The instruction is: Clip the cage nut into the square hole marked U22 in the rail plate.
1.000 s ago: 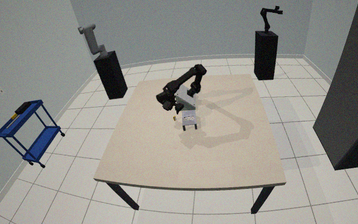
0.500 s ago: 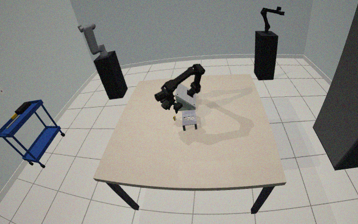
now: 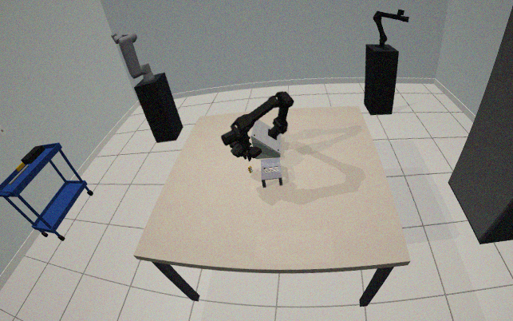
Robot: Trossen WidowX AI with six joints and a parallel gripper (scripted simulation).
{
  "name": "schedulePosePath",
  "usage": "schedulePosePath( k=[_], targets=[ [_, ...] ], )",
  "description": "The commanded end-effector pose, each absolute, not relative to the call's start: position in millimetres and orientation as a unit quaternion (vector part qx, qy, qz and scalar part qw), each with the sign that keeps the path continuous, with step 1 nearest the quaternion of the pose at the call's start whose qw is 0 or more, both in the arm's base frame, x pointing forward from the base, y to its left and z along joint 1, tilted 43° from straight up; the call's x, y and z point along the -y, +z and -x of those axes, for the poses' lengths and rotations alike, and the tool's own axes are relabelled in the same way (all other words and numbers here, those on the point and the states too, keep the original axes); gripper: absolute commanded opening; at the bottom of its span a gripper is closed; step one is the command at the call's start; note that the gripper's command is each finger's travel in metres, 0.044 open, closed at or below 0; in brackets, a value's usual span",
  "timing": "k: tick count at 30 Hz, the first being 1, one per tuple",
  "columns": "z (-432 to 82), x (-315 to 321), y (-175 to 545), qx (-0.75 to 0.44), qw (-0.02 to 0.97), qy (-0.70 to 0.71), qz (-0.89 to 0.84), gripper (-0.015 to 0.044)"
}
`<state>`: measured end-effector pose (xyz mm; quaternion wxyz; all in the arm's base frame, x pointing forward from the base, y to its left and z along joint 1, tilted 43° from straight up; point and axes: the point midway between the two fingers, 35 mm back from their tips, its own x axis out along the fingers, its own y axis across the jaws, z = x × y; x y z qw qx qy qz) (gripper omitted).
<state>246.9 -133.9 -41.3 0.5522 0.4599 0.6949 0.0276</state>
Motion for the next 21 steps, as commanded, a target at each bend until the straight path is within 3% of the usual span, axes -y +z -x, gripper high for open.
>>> schedulePosePath(
  k=[1,21],
  targets=[
    [-247.0,133.1,-41.7,-0.694,0.549,0.027,-0.465,0.012],
    [-248.7,104.6,-72.6,-0.694,0.549,0.028,-0.465,0.012]
  ],
)
